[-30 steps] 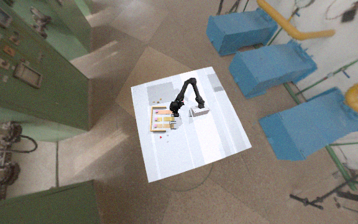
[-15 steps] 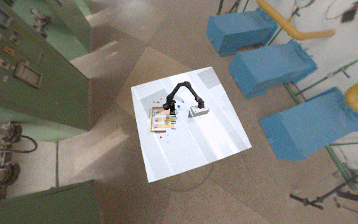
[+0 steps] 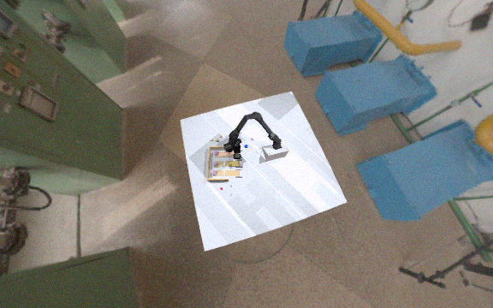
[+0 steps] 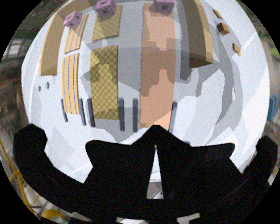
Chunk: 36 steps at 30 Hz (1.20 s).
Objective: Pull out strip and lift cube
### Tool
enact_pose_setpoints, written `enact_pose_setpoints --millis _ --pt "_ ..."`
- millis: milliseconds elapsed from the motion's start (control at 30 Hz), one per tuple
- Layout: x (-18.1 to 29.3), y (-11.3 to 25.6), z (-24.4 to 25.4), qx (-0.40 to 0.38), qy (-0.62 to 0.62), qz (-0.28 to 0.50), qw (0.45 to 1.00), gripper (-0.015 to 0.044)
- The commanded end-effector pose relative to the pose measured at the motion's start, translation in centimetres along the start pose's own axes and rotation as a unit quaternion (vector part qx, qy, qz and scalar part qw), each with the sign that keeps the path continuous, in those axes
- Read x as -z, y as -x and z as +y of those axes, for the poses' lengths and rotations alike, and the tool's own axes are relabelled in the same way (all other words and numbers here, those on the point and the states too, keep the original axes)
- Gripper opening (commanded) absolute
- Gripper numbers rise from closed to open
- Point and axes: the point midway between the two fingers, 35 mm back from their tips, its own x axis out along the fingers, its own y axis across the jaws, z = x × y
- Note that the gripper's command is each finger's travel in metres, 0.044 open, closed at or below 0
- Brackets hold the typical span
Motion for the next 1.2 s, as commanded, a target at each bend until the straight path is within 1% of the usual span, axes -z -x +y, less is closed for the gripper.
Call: enact_pose_setpoints --millis 0,900,1167 --pt "0.1 -0.7 0.0 0.001 0.004 0.003 1.0 0.0" --pt "0.1 -5.1 -0.4 0.003 0.003 0.002 1.0 0.0" --pt "0.1 -5.2 -0.4 0.003 0.003 0.002 1.0 0.0"
